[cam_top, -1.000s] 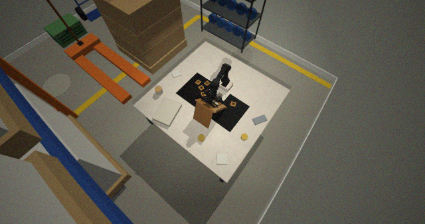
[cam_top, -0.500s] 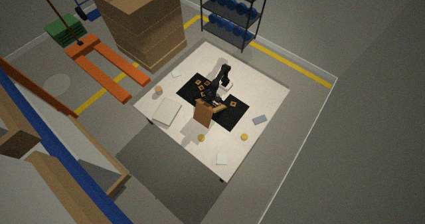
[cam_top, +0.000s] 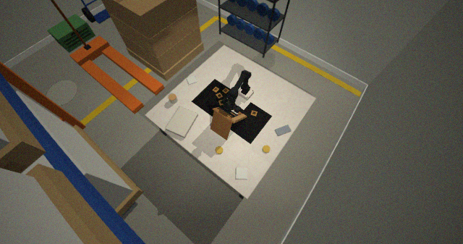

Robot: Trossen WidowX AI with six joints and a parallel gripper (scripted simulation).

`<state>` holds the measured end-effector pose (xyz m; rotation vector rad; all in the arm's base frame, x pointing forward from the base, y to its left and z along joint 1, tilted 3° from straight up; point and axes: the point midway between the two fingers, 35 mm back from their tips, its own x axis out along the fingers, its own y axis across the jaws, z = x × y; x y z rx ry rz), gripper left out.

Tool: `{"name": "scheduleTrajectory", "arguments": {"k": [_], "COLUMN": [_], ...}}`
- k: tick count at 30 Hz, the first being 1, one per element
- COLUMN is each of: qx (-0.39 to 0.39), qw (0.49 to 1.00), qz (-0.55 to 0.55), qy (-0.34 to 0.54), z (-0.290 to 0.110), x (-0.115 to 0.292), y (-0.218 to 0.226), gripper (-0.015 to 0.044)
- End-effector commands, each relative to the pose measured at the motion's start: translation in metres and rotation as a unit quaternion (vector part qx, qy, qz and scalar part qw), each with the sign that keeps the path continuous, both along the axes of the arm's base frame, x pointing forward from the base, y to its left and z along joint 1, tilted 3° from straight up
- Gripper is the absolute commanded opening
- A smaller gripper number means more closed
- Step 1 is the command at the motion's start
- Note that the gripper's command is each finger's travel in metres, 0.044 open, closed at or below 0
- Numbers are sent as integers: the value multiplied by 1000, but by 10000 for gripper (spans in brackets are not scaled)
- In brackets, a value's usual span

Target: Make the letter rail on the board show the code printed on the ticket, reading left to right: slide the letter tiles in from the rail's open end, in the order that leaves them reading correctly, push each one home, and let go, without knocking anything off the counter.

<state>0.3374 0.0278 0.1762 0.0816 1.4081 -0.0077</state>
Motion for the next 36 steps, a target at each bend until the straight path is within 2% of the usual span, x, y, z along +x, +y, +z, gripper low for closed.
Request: {"name": "scheduleTrajectory", "arguments": {"k": [1,36], "qx": [1,1], "qw": [1000,1000], "qz": [2,2], "qy": [0,0], "z": [-2,-10], "x": [3,15], "y": [0,0], "gripper": [0,0]}}
